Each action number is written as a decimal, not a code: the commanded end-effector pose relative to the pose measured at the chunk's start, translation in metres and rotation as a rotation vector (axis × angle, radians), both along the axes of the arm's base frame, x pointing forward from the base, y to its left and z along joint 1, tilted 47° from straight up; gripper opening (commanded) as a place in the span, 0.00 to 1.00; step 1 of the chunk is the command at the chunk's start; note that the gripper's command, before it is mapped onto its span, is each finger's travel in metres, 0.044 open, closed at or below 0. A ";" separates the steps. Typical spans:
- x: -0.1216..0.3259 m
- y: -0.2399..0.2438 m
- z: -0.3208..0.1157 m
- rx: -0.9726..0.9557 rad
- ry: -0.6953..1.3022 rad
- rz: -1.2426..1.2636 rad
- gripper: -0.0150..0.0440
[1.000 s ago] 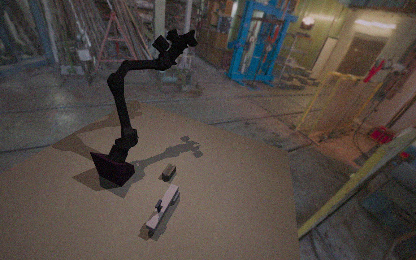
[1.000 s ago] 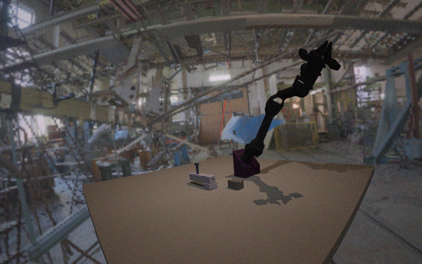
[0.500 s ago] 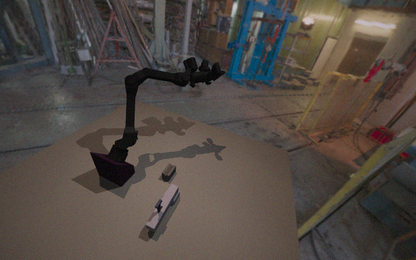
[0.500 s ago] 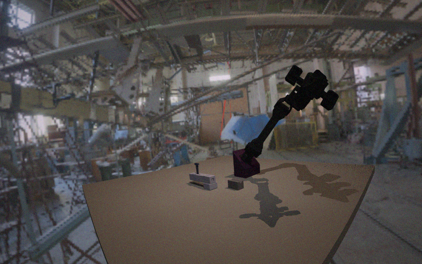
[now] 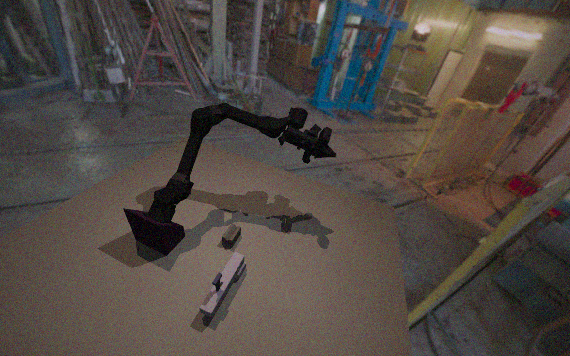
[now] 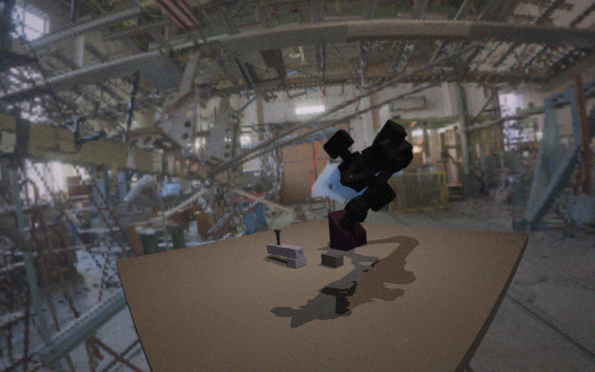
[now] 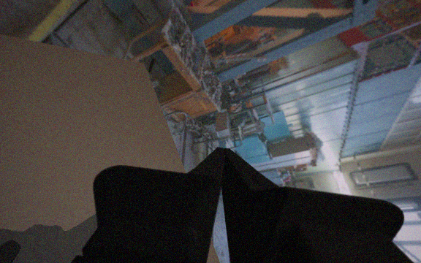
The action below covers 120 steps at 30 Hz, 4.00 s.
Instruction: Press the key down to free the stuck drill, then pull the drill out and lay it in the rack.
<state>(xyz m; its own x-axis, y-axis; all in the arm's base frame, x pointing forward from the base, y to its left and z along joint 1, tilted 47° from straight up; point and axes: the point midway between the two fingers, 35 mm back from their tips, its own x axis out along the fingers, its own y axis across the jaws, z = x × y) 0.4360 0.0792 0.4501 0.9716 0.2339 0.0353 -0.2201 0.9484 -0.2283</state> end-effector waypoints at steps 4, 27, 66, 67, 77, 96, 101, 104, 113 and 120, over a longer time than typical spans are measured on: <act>0.039 -0.046 -0.103 -0.110 0.302 -0.038 0.25; -0.073 -0.213 -0.421 0.240 1.389 0.064 0.25; -0.159 -0.209 -0.482 0.681 1.606 0.246 0.25; -0.159 -0.208 -0.482 0.681 1.606 0.246 0.25; -0.158 -0.206 -0.484 0.681 1.606 0.246 0.25; -0.162 -0.201 -0.487 0.681 1.606 0.246 0.25; -0.163 -0.199 -0.489 0.682 1.606 0.246 0.25; -0.163 -0.198 -0.489 0.682 1.606 0.246 0.25; -0.163 -0.195 -0.492 0.682 1.606 0.246 0.25; -0.163 -0.192 -0.494 0.682 1.606 0.247 0.25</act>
